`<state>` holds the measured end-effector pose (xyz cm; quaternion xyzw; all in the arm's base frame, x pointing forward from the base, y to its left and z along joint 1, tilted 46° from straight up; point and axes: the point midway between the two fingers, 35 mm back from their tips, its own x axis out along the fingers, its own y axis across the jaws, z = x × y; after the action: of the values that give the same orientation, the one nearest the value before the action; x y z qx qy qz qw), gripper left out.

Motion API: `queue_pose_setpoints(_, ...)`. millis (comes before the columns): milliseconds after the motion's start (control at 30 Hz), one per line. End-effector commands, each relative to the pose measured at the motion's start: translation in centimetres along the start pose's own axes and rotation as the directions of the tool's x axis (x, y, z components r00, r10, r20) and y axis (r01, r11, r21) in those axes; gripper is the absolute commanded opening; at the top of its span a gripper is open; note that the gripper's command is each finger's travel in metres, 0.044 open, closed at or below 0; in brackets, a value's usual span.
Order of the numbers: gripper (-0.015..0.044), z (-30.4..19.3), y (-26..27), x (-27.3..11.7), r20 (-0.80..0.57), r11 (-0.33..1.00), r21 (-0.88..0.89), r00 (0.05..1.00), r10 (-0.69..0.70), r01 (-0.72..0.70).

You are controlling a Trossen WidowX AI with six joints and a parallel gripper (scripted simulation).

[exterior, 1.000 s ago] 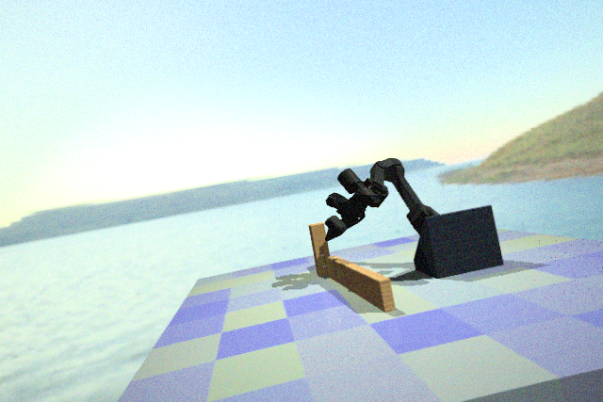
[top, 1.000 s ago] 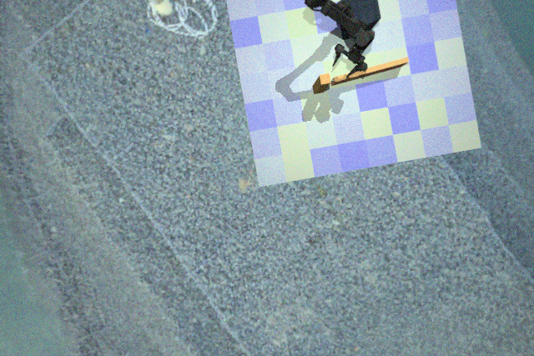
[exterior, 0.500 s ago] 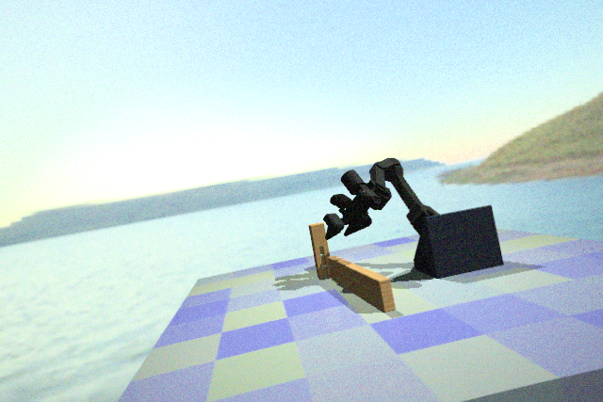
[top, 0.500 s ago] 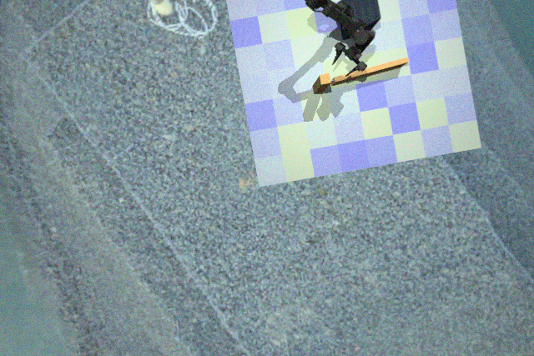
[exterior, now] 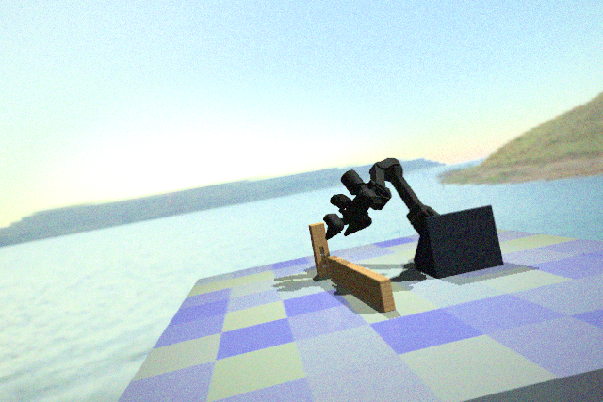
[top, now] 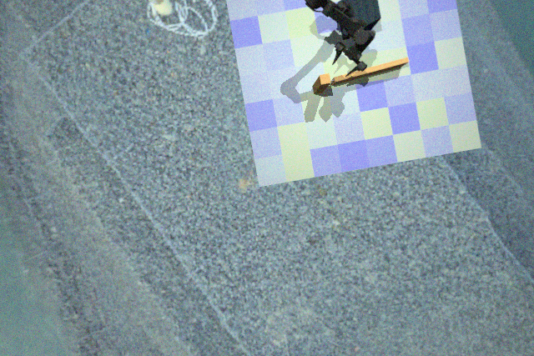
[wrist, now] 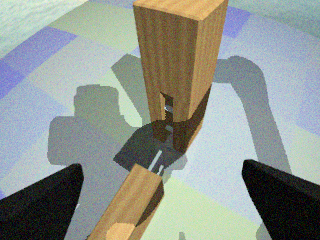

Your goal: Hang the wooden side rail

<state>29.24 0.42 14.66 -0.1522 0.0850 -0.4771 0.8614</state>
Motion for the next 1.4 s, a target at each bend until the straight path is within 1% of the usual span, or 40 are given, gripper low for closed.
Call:
queue_pose_setpoints(0, 0.044, 0.3, 1.2, 0.1, -0.002, 0.995, -0.1, 1.0, 0.029, -0.029)
queue_pose_setpoints(133, 0.044, 0.8, 4.5, 0.3, -0.032, 0.912, -0.394, 0.993, 0.114, -0.118)
queue_pose_setpoints(267, 0.044, 0.8, 7.2, 0.4, -0.097, 0.738, -0.644, 0.978, 0.186, -0.204)
queue_pose_setpoints(433, 0.044, 0.4, 9.6, 0.4, -0.216, 0.422, -0.854, 0.945, 0.244, -0.304)
queue_pose_setpoints(567, 0.044, -0.1, 10.6, 0.2, -0.334, 0.124, -0.919, 0.907, 0.255, -0.373)
queue_pose_setpoints(667, 0.044, -0.5, 10.7, 0.0, -0.428, -0.105, -0.904, 0.871, 0.24, -0.415)
queue_pose_setpoints(700, 0.044, -0.4, 11.0, -0.1, -0.452, -0.157, -0.891, 0.859, 0.241, -0.425)
queue_pose_setpoints(933, 0.044, -0.6, 10.5, -0.6, -0.584, -0.452, -0.765, 0.79, 0.186, -0.459)
queue_pose_setpoints(1167, 0.044, -0.7, 8.7, -1.4, -0.694, -0.685, -0.561, 0.716, 0.082, -0.465)
queue_pose_setpoints(1367, 0.044, -0.2, 6.6, -2.1, -0.765, -0.826, -0.342, 0.644, -0.032, -0.448)
